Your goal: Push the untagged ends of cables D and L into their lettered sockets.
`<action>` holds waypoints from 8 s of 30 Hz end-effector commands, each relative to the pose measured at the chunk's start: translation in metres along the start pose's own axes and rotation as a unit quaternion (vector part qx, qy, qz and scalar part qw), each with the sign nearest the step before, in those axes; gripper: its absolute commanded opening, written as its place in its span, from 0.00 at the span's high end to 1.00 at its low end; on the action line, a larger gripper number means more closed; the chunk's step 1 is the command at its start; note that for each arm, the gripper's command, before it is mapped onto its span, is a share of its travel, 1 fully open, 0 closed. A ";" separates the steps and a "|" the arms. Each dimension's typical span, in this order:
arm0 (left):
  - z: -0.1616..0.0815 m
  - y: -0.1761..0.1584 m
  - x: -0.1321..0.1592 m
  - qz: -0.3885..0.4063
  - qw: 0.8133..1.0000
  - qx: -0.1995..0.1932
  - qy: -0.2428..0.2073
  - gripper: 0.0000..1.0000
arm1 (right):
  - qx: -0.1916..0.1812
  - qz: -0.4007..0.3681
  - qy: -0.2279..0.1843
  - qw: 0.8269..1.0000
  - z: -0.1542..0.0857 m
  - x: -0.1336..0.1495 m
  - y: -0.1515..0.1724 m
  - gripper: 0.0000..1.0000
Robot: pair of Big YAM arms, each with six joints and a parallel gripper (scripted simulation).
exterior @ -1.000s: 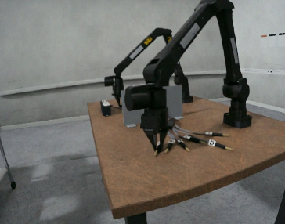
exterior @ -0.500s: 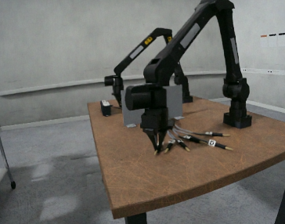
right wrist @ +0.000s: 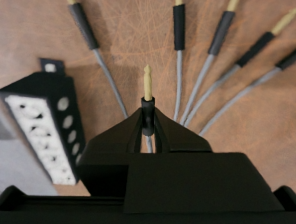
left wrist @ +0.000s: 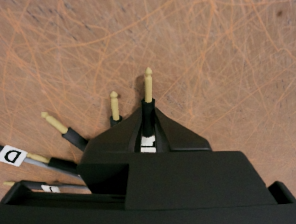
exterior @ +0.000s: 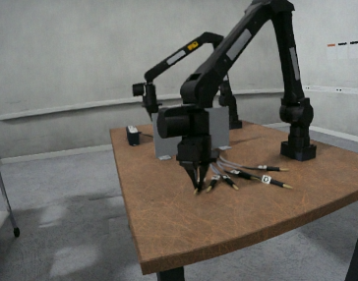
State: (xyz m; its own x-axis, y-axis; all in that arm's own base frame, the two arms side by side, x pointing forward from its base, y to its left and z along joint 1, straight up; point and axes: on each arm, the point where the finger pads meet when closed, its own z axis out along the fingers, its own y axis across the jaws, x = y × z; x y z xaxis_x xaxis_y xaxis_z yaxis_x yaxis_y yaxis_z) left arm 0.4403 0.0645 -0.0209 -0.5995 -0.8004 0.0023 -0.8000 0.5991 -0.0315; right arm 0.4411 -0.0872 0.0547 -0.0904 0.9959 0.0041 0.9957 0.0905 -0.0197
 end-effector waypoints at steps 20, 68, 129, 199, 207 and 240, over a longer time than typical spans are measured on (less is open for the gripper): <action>-0.005 -0.003 -0.003 0.000 1.000 0.005 -0.005 0.94 | -0.018 -0.002 -0.004 1.000 0.037 0.049 0.047 0.94; -0.005 -0.003 -0.003 0.000 1.000 0.005 -0.005 0.94 | -0.007 -0.644 -0.008 0.765 0.037 0.048 0.040 0.94; -0.005 -0.003 -0.003 0.000 1.000 0.005 -0.005 0.94 | -0.011 -0.643 -0.013 0.766 0.035 0.040 0.050 0.94; -0.005 -0.003 -0.003 0.000 1.000 0.005 -0.005 0.94 | -0.009 -0.651 -0.012 0.759 0.031 0.035 0.112 0.94; -0.005 -0.003 -0.003 0.000 1.000 0.005 -0.005 0.94 | -0.013 -0.652 -0.017 0.758 0.030 0.032 0.126 0.94; -0.005 -0.003 -0.003 0.000 1.000 0.005 -0.005 0.94 | -0.035 -0.650 -0.043 0.758 -0.014 0.036 0.116 0.65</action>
State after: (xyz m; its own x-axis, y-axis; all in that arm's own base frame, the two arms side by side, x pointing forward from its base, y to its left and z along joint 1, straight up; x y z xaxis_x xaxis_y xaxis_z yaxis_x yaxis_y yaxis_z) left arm 0.4403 0.0645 -0.0209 -0.5995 -0.8004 0.0023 -0.8000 0.5991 -0.0316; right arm 0.5365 -0.0400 0.0372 -0.9975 0.0689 -0.0180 0.0689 0.9976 -0.0018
